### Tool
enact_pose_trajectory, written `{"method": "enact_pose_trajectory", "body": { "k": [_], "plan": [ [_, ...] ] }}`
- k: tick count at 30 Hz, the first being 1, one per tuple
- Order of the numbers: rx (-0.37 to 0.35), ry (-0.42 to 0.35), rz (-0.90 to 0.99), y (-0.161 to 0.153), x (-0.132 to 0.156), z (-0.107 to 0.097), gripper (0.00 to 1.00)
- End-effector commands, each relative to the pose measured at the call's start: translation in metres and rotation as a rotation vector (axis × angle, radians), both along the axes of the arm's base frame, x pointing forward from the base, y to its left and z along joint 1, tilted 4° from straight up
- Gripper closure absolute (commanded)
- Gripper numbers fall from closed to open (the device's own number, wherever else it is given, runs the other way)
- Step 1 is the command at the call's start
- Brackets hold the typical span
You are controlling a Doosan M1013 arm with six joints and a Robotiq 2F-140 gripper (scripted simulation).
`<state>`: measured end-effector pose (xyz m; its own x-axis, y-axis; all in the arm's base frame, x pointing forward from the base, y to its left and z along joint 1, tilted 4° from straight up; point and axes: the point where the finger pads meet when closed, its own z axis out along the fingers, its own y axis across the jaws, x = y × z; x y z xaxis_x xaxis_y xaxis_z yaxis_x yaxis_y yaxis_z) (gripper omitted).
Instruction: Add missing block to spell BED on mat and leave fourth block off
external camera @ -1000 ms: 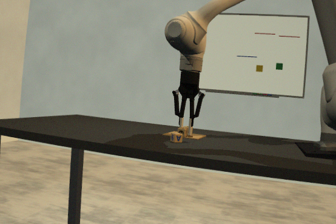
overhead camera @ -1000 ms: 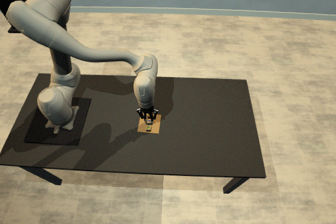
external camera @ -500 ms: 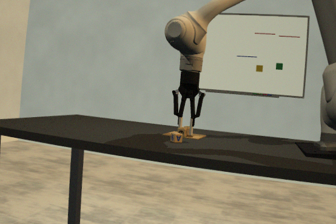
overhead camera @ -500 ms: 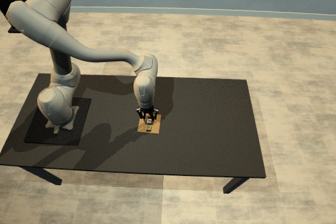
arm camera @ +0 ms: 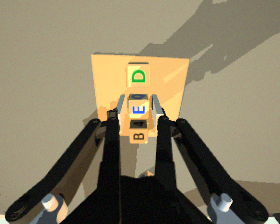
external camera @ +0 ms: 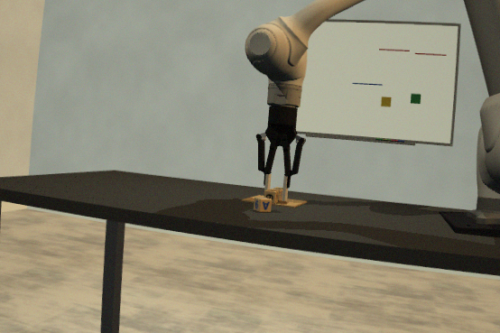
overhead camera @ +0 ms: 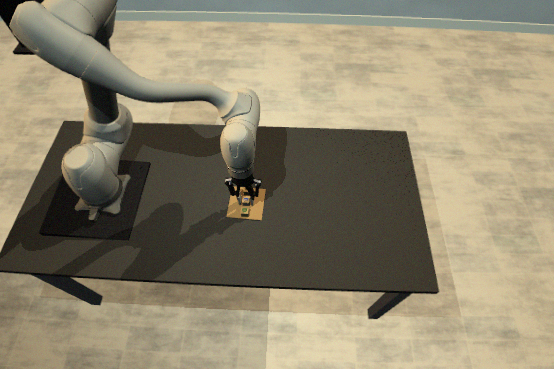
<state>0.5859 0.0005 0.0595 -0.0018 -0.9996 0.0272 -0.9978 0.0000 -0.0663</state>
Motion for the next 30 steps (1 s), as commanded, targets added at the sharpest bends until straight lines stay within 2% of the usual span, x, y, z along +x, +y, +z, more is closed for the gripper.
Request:
{"method": "enact_pose_trajectory", "body": {
  "k": [1,6,13,15,22,29,30],
  "plan": [
    [0.000,0.000,0.000,0.000,0.000,0.001,0.72],
    [0.000,0.000,0.000,0.000,-0.001,0.013,0.72],
    [0.000,0.000,0.000,0.001,-0.003,0.048,0.72],
    [0.000,0.000,0.000,0.001,-0.003,0.048,0.72],
    [0.000,0.000,0.000,0.002,-0.005,0.081,0.72],
    [0.000,0.000,0.000,0.002,-0.006,0.090,0.72],
    [0.000,0.000,0.000,0.002,-0.006,0.090,0.00]
  ]
}}
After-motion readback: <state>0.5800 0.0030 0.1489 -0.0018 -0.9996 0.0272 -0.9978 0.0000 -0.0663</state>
